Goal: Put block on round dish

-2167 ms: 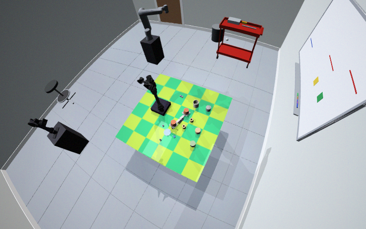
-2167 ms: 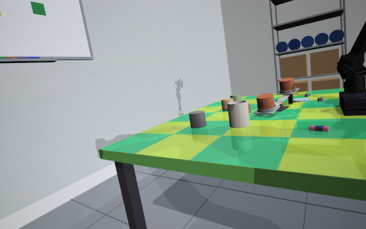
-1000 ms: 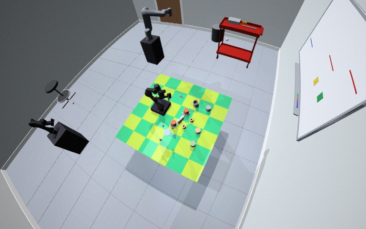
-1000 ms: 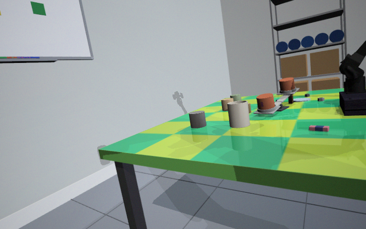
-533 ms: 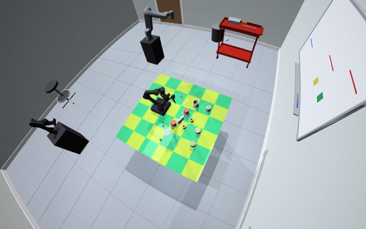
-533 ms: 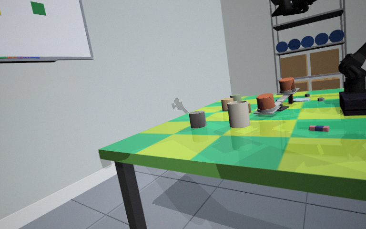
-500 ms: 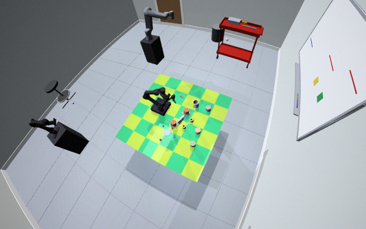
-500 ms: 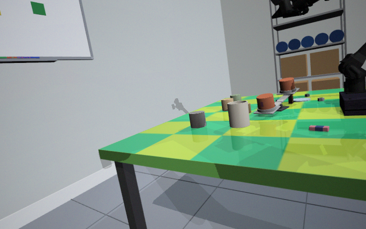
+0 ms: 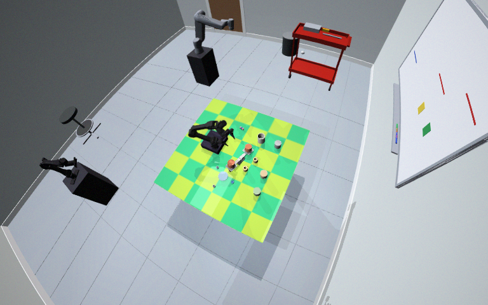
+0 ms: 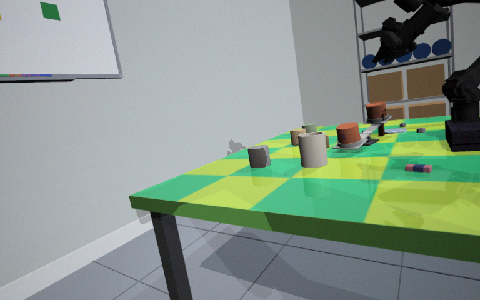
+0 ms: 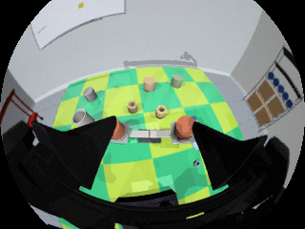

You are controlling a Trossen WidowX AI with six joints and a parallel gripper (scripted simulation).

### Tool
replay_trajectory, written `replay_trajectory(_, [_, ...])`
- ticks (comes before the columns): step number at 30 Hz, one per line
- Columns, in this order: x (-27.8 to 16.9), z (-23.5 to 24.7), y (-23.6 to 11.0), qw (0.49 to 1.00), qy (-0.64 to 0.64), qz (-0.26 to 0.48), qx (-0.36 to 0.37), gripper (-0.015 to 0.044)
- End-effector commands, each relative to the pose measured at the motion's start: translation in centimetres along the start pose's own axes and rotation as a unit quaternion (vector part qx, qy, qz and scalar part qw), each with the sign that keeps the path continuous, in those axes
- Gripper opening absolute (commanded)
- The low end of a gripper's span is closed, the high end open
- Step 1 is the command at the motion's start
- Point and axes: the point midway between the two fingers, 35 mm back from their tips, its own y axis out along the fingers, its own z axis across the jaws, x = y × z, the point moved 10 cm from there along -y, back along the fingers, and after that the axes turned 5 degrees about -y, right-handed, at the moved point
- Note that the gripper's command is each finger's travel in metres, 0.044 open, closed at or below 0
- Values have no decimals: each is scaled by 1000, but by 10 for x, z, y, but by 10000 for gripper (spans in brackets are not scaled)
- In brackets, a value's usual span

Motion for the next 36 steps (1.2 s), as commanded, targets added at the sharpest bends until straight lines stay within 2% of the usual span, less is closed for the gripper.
replay_trajectory(1, [-34,3,6,998,-8,66,7,440])
replay_trajectory(13, [-36,5,7,997,-20,78,8,440])
replay_trajectory(24, [-9,32,27,971,-187,146,39,440])
replay_trajectory(36, [16,65,62,905,-356,212,99,440])
